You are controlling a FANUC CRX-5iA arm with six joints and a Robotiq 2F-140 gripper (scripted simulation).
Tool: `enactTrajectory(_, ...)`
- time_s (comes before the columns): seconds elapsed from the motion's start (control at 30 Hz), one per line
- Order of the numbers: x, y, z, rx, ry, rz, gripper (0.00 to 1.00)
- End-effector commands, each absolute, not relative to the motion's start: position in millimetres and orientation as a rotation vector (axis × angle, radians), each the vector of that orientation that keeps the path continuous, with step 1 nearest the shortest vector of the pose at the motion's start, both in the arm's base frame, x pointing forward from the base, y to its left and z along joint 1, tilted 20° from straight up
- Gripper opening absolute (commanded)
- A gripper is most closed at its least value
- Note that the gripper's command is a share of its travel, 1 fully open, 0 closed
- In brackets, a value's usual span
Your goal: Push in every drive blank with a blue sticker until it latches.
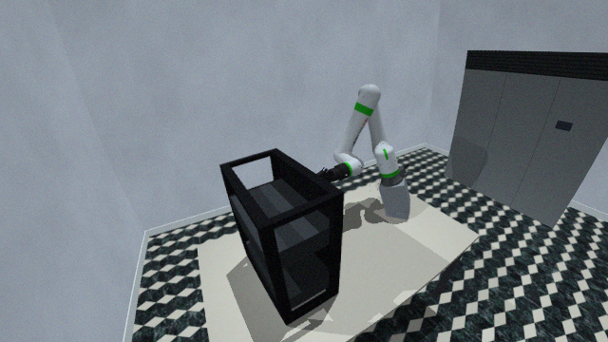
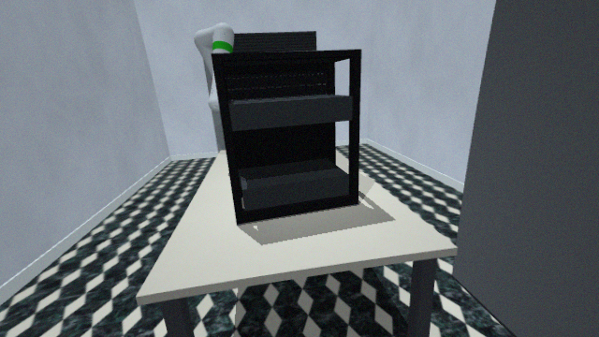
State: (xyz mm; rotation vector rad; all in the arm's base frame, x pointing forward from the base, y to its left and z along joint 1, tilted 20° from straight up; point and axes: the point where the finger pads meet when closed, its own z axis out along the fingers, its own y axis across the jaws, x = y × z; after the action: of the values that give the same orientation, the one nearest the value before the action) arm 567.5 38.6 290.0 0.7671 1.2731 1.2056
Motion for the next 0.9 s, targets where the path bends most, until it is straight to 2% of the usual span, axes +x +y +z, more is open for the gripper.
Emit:
enactTrajectory(0.0,568,39,290,0.767,1.273,1.206,0.00)
enactTrajectory(0.33,567,39,290,0.767,1.273,1.206,0.00)
enactTrajectory(0.6,547,32,276,0.767,1.273,1.206,0.00)
enactTrajectory(0.87,565,35,280,0.767,1.273,1.206,0.00)
